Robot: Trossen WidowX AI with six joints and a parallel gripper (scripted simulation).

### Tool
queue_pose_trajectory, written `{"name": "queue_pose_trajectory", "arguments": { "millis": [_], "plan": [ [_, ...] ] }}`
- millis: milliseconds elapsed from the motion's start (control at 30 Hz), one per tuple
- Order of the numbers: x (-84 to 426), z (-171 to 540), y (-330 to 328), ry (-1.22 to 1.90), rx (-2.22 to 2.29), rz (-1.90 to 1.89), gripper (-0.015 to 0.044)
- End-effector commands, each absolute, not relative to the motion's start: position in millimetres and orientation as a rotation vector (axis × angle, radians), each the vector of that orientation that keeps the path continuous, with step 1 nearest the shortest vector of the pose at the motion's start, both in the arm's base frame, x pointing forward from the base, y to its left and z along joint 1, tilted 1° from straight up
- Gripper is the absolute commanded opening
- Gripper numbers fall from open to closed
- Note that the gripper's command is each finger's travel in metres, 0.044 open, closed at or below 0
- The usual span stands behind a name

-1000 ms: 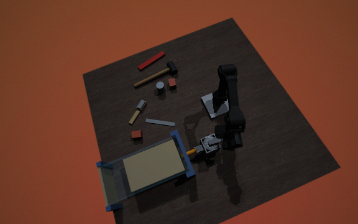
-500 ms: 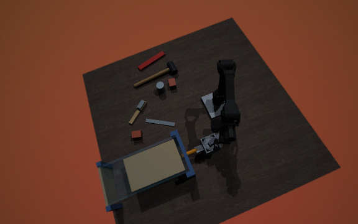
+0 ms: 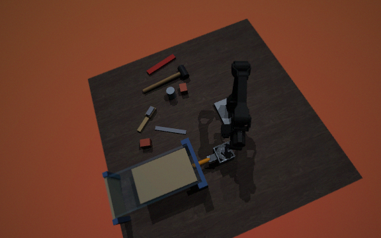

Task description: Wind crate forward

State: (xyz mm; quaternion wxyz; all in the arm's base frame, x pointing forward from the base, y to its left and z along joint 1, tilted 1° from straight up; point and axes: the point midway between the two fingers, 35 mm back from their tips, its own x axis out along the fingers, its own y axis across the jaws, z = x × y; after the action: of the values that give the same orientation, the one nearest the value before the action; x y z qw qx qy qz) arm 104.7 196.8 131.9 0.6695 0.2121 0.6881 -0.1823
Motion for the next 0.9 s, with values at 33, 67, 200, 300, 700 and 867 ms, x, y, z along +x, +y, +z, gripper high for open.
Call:
{"name": "queue_pose_trajectory", "arguments": {
  "millis": [33,67,200,300,700,867],
  "plan": [
    [114.1,130.4,181.7,1.525,0.476,-0.446,0.0],
    [115.3,130.4,180.2,1.525,0.476,-0.446,0.0],
    [119.2,130.3,175.4,1.525,0.475,-0.446,0.0],
    [122.1,130.3,172.3,1.525,0.475,-0.446,0.0],
    [136.2,130.1,160.2,1.523,0.475,-0.447,0.0],
    [143.0,130.0,155.8,1.522,0.474,-0.447,0.0]
  ]
}}
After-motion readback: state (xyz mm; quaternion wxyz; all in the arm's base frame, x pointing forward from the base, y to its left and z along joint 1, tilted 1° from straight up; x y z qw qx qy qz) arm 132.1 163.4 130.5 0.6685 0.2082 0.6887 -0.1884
